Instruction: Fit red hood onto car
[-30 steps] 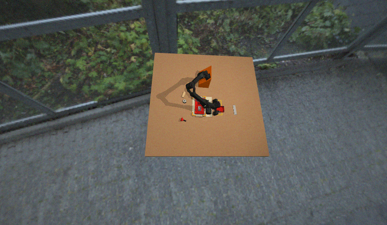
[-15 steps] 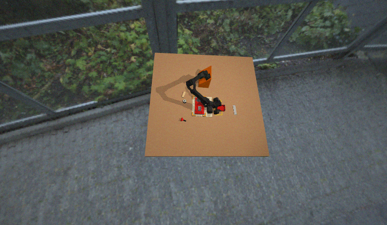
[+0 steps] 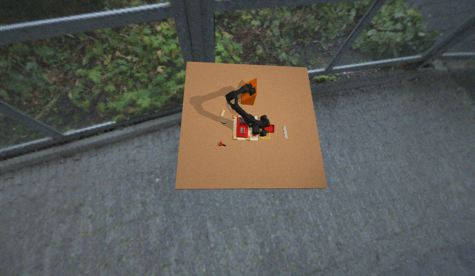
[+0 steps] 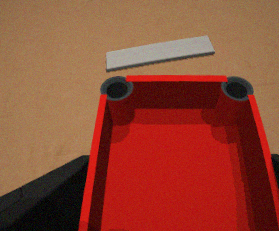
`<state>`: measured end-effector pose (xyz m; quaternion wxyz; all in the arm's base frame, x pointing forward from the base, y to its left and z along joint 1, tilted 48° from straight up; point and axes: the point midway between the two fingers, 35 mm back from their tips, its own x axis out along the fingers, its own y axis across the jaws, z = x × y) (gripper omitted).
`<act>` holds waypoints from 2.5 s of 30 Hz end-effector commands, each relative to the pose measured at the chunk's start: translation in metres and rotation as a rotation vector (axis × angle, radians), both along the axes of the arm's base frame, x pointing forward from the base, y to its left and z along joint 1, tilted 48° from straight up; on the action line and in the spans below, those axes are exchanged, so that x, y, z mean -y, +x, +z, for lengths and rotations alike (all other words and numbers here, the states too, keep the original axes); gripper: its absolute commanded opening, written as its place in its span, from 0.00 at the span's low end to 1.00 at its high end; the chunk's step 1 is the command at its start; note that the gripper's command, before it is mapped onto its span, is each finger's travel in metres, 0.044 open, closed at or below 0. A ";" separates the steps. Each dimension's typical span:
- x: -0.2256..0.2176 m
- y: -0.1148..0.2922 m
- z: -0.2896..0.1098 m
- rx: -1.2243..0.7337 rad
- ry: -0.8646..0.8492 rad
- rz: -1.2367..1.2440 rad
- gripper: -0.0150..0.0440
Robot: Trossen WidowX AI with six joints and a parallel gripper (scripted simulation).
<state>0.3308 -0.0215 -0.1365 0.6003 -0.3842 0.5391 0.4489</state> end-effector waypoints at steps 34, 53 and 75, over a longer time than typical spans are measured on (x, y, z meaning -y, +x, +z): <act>0.000 0.001 -0.001 -0.144 0.022 -1.117 0.25; 0.000 0.001 -0.001 -0.220 0.030 -1.709 0.25; 0.007 0.000 -0.004 -0.296 0.037 -2.304 0.25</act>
